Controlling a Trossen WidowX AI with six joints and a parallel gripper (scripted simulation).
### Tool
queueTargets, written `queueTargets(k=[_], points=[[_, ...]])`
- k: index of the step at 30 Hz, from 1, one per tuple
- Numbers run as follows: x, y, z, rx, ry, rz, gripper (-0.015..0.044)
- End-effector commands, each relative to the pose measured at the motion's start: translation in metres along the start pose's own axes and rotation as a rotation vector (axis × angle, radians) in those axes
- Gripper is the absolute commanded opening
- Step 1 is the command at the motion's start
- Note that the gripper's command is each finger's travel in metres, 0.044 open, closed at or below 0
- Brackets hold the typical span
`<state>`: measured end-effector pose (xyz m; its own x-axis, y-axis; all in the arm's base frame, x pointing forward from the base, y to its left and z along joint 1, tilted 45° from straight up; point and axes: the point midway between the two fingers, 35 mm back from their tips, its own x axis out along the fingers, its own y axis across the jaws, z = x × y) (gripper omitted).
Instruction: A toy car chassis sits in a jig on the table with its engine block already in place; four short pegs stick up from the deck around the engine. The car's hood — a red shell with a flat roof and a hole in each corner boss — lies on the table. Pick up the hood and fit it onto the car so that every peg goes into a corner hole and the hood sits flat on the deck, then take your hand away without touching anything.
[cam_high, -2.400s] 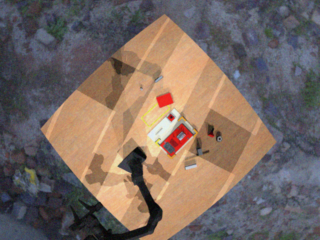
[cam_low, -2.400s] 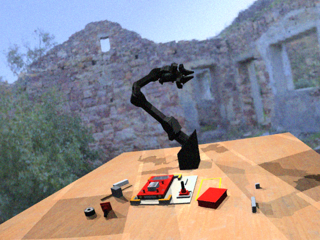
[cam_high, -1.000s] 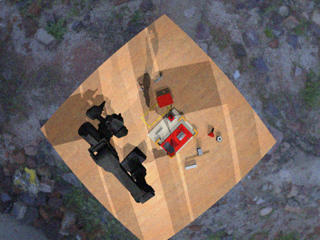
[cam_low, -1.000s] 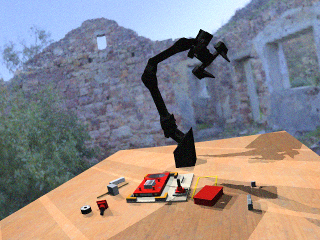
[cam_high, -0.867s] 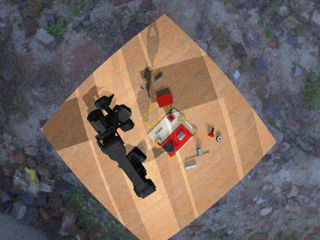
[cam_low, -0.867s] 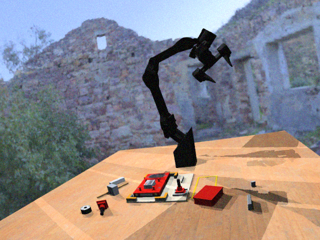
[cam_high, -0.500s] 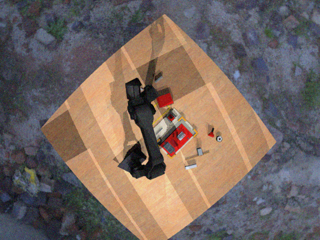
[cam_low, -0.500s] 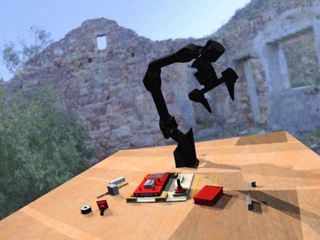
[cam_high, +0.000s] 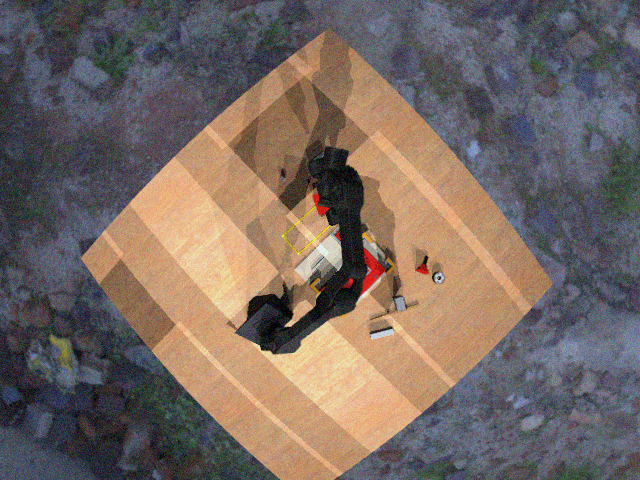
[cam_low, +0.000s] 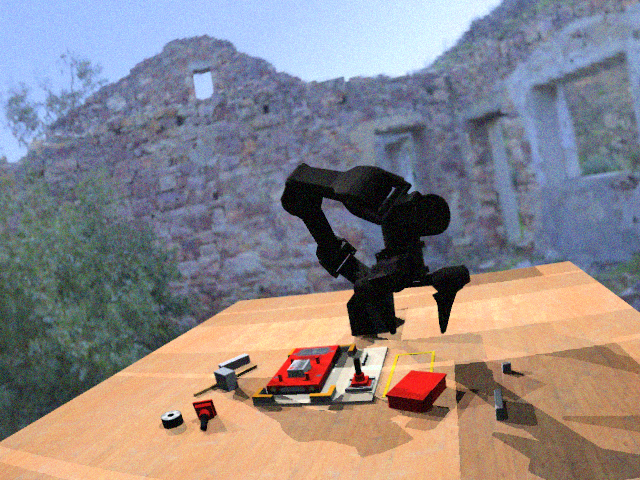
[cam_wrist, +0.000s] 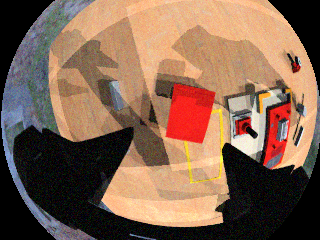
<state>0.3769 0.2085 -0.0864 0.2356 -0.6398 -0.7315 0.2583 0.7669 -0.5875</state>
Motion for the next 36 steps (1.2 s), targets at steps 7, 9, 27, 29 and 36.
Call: queueTargets(k=[7, 9, 27, 29, 36], points=[[0.040, -0.011, 0.004, -0.004, 0.055, -0.065, 0.0440], [0.041, -0.011, 0.004, -0.004, 0.055, -0.065, 0.0440], [0.055, -0.012, 0.003, -0.004, 0.055, -0.065, 0.0440], [0.056, -0.012, 0.003, -0.004, 0.055, -0.065, 0.0440], [0.062, -0.013, 0.002, -0.004, 0.055, -0.065, 0.0440]])
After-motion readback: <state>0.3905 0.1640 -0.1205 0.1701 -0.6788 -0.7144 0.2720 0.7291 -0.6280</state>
